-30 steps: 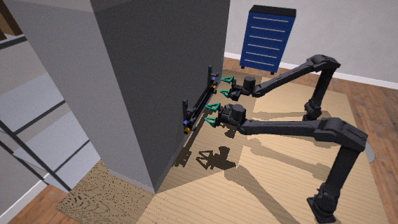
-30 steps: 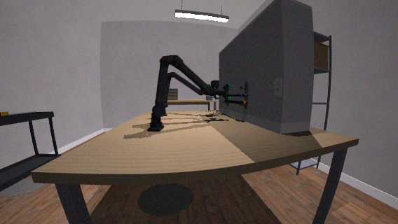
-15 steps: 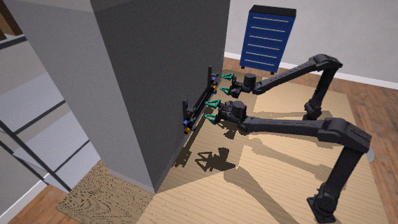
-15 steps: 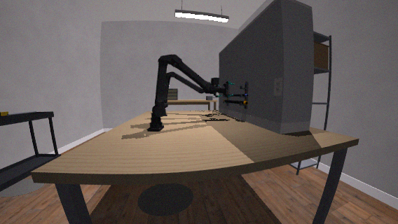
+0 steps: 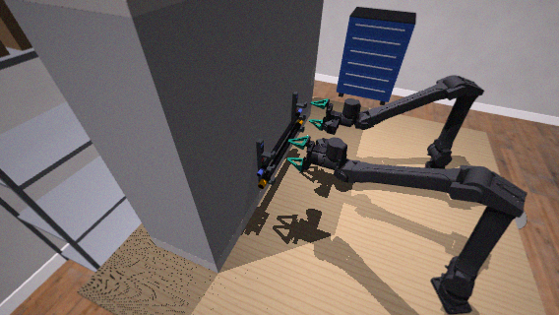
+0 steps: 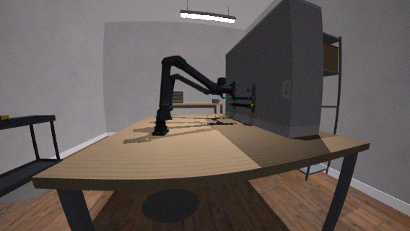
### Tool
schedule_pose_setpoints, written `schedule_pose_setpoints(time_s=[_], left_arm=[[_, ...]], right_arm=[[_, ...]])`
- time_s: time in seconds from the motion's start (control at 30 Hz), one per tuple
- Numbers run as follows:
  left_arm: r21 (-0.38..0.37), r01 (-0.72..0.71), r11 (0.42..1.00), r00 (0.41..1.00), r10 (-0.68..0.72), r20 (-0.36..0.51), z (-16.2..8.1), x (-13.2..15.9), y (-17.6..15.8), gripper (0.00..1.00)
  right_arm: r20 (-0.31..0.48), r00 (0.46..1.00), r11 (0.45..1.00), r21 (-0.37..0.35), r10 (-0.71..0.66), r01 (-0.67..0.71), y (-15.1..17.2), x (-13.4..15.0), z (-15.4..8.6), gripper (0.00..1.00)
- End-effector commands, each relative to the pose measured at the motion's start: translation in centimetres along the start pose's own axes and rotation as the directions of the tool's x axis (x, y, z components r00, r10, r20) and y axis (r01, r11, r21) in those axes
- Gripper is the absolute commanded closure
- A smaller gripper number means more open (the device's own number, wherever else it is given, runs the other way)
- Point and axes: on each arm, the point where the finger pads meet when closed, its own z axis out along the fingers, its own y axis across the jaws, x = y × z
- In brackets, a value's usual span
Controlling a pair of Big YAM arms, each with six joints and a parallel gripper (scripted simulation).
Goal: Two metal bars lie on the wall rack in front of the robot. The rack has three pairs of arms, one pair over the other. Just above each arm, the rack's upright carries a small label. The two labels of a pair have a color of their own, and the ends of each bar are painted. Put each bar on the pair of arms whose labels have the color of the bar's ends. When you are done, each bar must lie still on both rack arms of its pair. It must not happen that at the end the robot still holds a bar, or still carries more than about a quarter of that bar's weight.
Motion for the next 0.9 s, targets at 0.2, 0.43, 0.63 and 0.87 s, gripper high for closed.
schedule_pose_setpoints(time_s=[0.2,0.43,0.63,0.87], left_arm=[[-0.098,0.047,0.994,0.999,-0.047,-0.007,1.0,0.6,8.4,0.00],[-0.099,0.047,0.994,0.999,-0.048,-0.007,0.9,0.7,8.8,0.00],[-0.099,0.047,0.994,0.999,-0.048,-0.007,0.9,0.7,8.8,0.00],[-0.099,0.048,0.994,0.999,-0.049,-0.007,0.8,0.7,8.8,0.00]], right_arm=[[-0.003,0.999,0.995,0.085,0.046,-0.046,-7.1,0.4,0.6,0.00],[-0.003,0.999,0.995,0.086,0.047,-0.046,-7.4,0.5,0.6,0.00],[-0.003,0.999,0.995,0.087,0.047,-0.047,-7.4,0.5,0.5,0.00],[-0.003,0.999,0.995,0.087,0.048,-0.047,-7.4,0.5,0.4,0.00]])
